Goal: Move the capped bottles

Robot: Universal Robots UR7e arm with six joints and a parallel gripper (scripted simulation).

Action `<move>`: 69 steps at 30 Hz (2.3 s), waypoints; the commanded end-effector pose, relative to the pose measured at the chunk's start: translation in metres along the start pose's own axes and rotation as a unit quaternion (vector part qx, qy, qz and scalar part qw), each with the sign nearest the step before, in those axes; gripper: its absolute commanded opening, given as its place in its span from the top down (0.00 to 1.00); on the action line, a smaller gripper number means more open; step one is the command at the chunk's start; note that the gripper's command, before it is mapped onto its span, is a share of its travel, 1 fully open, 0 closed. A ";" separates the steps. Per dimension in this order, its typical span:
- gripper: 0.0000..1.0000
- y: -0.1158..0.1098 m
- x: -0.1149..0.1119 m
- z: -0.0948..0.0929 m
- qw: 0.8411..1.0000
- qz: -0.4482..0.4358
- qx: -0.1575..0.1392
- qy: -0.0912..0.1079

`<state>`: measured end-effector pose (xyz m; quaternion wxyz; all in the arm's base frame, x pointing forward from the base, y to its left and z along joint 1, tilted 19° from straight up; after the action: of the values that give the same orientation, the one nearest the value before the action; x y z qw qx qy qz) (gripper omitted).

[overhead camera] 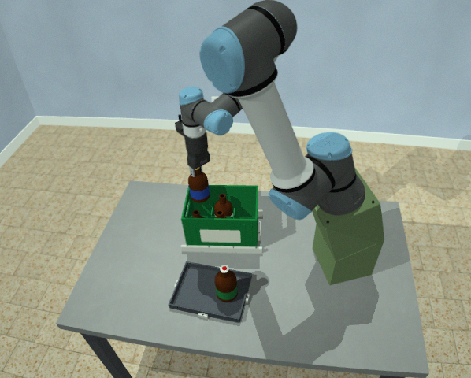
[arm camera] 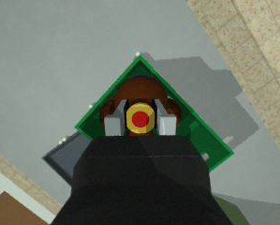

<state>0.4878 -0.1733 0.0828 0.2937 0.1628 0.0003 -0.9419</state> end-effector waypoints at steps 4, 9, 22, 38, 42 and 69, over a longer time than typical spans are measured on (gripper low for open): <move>1.00 0.001 0.001 0.025 1.000 0.000 -0.002 0.000; 1.00 0.001 0.000 0.021 1.000 0.000 0.001 0.000; 1.00 0.001 0.000 0.028 1.000 0.000 -0.002 0.000; 1.00 0.003 0.000 0.035 1.000 0.000 -0.002 0.000; 1.00 -0.010 0.001 0.032 1.000 0.000 -0.003 0.000; 1.00 -0.065 0.001 0.032 1.000 0.000 -0.002 0.000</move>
<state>0.4469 -0.1344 0.1069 0.2941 0.1617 0.0034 -0.9420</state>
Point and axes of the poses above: the point where the finger pads meet when closed, its own z axis back along the fingers, its own x axis across the jaws, y = z × x, the point moved 1 cm from there along z, back along the fingers, and after that the axes turned 13 degrees about -z, right-handed, at the moved point
